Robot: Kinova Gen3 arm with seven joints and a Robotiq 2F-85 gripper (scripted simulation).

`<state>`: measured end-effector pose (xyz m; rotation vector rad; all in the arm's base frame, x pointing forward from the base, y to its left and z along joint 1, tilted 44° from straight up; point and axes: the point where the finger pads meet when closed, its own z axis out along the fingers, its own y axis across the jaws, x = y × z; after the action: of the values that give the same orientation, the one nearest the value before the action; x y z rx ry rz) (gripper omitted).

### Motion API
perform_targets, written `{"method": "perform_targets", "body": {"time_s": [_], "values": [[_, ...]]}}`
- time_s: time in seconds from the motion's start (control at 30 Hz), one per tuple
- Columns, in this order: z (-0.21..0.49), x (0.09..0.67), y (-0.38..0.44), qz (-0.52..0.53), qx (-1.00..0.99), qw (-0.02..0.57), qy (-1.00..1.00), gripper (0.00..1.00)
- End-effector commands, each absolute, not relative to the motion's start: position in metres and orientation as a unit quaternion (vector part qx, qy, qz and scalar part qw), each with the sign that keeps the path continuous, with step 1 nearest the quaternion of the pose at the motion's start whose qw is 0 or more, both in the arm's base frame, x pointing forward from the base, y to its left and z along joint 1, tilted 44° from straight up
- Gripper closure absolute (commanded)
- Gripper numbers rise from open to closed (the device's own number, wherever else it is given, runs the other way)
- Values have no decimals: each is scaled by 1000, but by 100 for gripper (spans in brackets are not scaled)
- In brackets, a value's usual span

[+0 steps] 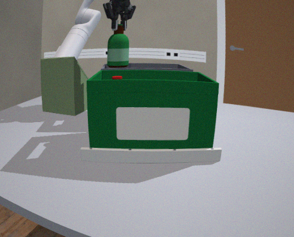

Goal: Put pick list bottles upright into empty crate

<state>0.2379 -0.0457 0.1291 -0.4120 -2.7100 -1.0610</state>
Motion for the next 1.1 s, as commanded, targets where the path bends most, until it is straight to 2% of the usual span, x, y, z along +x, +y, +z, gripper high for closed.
{"method": "perform_targets", "body": {"time_s": [0.0, 1.07], "values": [[127, 238, -44, -359, -140, 100, -917, 90], [107, 236, -25, -359, -140, 100, -917, 90]]}}
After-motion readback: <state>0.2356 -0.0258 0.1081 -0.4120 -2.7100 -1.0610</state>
